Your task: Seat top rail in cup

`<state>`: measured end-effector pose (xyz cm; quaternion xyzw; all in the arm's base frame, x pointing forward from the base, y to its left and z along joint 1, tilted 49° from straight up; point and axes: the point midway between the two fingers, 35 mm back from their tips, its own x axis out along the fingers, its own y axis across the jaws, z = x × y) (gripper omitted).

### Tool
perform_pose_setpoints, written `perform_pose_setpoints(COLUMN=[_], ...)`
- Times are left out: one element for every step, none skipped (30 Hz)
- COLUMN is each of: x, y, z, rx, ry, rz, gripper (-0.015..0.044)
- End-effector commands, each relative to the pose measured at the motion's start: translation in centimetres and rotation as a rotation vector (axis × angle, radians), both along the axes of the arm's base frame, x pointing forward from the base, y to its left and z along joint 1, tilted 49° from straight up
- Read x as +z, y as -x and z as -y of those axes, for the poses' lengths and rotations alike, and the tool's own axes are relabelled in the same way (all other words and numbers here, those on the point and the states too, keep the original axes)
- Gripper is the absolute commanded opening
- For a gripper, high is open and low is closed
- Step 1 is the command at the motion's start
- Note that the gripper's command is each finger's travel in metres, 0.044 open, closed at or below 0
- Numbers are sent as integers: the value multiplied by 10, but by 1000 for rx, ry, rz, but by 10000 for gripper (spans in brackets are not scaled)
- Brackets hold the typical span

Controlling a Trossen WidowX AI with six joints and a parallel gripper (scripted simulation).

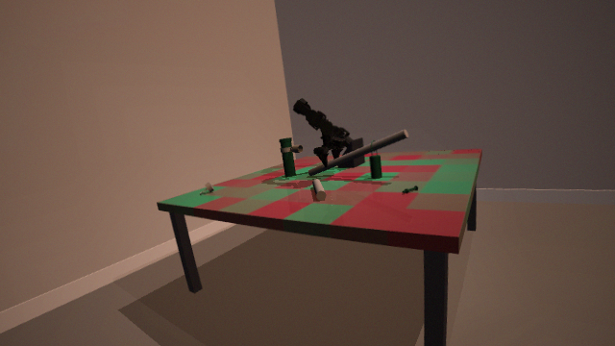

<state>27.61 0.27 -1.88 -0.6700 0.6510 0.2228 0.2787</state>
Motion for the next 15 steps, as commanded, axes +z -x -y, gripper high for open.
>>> perform_pose_setpoints(x=[-4, -5, -6, -7, -8, -9, -10, -11, -12, -12, -13, -13, -13, -13, -13], y=[0, 0, 0, 0, 0, 0, 0, 0, 0, 0, 0, 0, 0, 0, 0], z=[6, 7, 8, 9, 11, 12, 13, 15, 16, 17, 18, 18, 18, 18, 18], rx=[2, 2, 2, 2, 1, 1, 1, 1, 1, 1, 1, 1, 1, 1, 1], ry=[5, 5, 6, 6, 6, 6, 7, 7, 7, 8, 8, 8, 8, 8, 8], rz=[-2, -2, -2, -2, -2, -2, -2, -2, -2, -2, -2, -2, -2, -2, -2], gripper=[440, 440, 440, 440, 440, 440, 440, 440, 440, 440, 440, 440, 414, 387, 361])
